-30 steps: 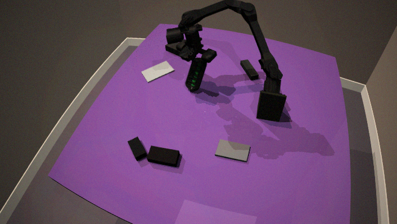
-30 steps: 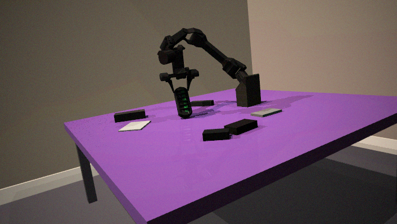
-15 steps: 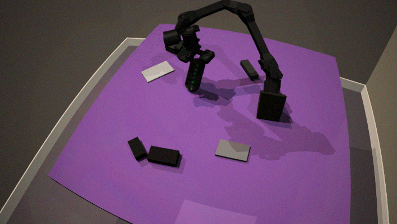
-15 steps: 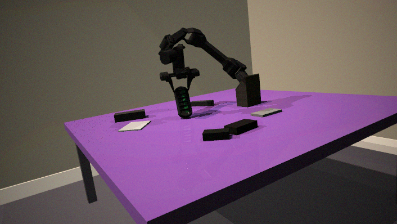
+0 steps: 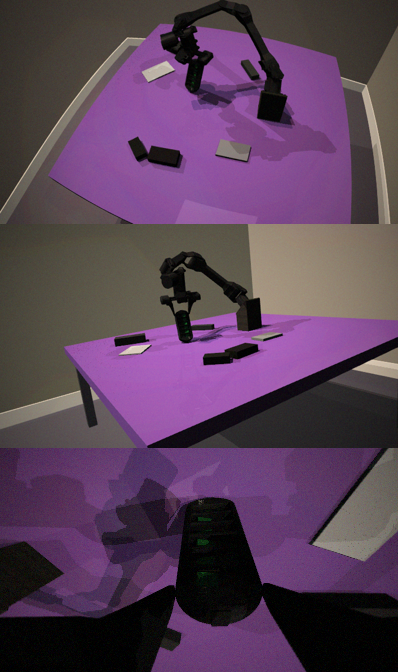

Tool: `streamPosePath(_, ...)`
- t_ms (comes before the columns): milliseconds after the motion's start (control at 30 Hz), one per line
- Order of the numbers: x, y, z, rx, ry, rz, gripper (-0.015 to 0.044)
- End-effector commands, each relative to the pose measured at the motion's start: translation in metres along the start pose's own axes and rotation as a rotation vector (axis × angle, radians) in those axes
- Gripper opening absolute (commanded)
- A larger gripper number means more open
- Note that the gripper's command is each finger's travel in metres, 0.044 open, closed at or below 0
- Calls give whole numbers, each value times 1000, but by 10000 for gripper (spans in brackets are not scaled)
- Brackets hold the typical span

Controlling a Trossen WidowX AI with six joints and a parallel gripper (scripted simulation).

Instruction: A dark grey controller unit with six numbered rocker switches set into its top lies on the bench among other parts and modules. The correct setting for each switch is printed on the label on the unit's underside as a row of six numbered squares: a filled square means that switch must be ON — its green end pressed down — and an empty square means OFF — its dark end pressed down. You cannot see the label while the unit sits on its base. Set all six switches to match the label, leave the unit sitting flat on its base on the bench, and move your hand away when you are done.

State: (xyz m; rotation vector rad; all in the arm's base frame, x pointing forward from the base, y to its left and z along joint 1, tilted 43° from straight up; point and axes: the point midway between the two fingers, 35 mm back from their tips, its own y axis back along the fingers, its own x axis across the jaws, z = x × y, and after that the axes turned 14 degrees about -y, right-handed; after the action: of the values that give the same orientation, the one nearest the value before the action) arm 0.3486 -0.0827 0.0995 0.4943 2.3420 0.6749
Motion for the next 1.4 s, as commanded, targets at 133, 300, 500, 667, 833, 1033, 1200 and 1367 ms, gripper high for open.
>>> streamPosePath(133,3,2,9,16,0,-5,336)
streamPosePath(300,4,4,14,20,0,-6,336)
streamPosePath(500,5,5,18,6,0,-2,336)
streamPosePath(667,6,6,22,-6,0,1,336)
streamPosePath(833,7,7,25,-17,-1,4,336)
streamPosePath(1033,8,9,29,-30,-1,7,336)
streamPosePath(1200,9,10,33,-41,-1,9,336)
streamPosePath(1367,10,11,37,-52,-1,12,336)
